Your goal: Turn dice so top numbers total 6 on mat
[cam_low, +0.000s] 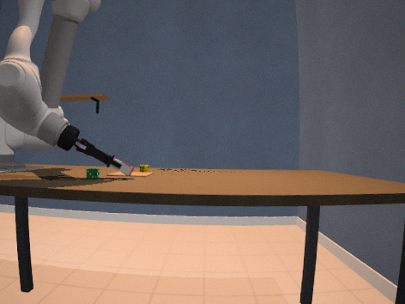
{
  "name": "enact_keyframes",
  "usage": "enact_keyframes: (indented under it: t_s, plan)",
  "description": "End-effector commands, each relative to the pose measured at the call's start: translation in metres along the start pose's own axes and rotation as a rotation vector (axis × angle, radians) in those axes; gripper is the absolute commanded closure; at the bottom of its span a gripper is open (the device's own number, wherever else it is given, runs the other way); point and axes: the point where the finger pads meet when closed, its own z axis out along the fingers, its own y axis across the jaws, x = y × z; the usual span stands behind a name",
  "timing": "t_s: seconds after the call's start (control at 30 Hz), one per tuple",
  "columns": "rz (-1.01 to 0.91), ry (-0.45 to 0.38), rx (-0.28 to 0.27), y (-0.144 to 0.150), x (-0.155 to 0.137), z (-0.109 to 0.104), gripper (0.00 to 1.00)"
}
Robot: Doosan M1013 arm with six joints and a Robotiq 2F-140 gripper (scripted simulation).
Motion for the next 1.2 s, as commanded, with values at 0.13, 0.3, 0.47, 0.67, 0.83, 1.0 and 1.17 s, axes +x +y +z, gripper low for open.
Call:
enact_keyframes:
  t_s: [0.13,0.3,0.47,0.67,0.83,1.0,1.17]
  plan:
    - [0.0,0.0,0.0,0.0,0.0042,0.0023,0.84]
    - [0.0,0.0,0.0,0.0,0.0063,0.0034,0.84]
    - [0.0,0.0,0.0,0.0,0.0068,0.0036,0.84]
    - [0.0,0.0,0.0,0.0,0.0069,0.0037,0.84]
    - [0.0,0.0,0.0,0.0,0.0069,0.0037,0.84]
    - [0.0,0.0,0.0,0.0,0.0069,0.0037,0.84]
    - [0.0,0.0,0.0,0.0,0.0069,0.0037,0.84]
